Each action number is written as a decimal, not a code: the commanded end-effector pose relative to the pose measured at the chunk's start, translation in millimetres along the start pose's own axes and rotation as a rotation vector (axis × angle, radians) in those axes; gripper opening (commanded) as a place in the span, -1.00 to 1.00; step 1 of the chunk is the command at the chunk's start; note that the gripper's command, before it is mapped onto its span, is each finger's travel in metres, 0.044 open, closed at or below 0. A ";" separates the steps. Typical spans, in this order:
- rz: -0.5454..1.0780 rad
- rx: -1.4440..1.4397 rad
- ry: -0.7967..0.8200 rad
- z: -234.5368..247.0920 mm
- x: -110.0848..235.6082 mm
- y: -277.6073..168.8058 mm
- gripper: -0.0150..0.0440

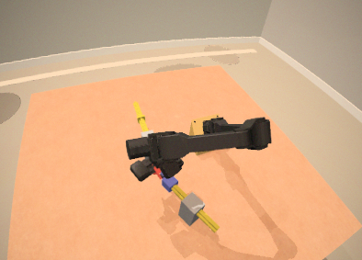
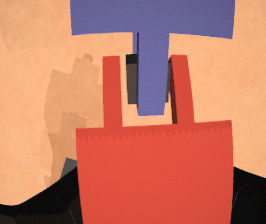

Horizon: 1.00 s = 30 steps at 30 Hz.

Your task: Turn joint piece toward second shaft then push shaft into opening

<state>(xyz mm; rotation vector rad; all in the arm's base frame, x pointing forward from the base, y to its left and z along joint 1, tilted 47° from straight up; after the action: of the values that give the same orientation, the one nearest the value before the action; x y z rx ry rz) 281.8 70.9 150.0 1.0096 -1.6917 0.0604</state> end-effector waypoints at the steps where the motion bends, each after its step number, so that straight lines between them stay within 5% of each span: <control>1: -0.004 -0.004 0.000 0.0 -0.7 -0.1 0.12; 18: 0.000 0.000 0.000 0.0 0.0 0.0 0.01; 24: 0.000 0.000 0.000 0.0 0.0 0.0 -0.49; 30: -0.013 -0.008 -0.001 0.5 -0.7 -0.8 -0.49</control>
<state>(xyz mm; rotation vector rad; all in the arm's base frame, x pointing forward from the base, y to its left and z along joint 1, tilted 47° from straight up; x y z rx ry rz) 281.8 70.9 149.9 1.0096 -1.6914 0.0602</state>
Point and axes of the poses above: the point midway between the two fingers, 35 mm back from their tips, its own x axis back along the fingers, its own z axis across the jaws, y = z × x, the point moved 5 cm from there along x, back along the fingers, and after that the axes turned 12 degrees about x, right-handed, at the moved point
